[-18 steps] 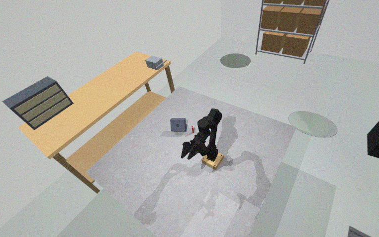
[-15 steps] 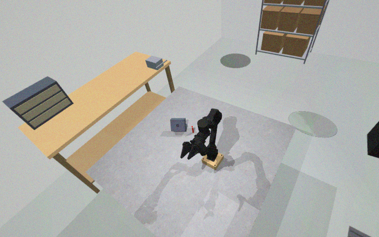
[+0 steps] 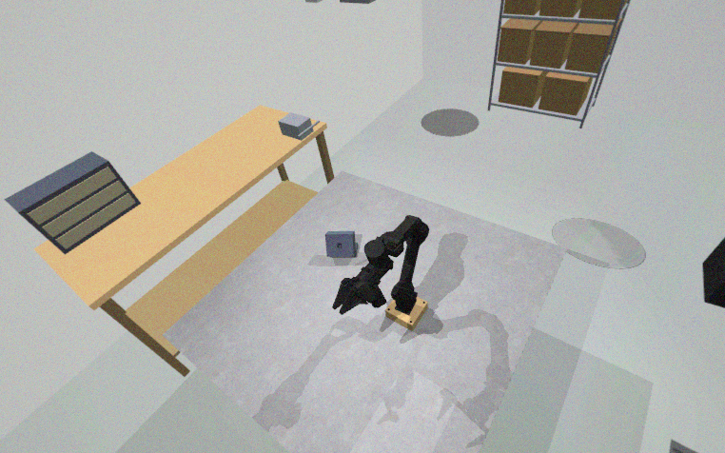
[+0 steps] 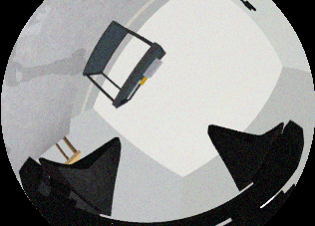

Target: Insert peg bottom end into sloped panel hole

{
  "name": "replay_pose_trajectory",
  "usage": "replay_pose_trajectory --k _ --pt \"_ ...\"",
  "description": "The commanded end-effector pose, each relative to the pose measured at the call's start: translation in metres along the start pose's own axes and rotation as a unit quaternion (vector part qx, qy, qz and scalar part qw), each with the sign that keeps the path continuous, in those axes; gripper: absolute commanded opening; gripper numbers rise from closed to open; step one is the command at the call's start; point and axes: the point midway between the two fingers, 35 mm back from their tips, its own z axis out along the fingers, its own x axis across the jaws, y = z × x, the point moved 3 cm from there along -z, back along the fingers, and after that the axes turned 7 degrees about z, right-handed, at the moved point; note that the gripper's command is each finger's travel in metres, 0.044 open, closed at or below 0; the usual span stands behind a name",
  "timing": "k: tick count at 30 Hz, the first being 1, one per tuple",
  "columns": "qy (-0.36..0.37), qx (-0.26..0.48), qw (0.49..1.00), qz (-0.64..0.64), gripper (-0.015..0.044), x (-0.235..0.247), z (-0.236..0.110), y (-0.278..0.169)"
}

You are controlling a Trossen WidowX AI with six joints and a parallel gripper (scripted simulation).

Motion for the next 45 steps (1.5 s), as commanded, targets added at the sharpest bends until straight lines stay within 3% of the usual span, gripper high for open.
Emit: replay_pose_trajectory --k 1,45 --pt "0.023 0.008 1.000 0.015 0.0440 0.010 0.008 -0.006" --pt "0.256 0.130 0.934 0.211 0.0440 0.148 0.047 -0.084"
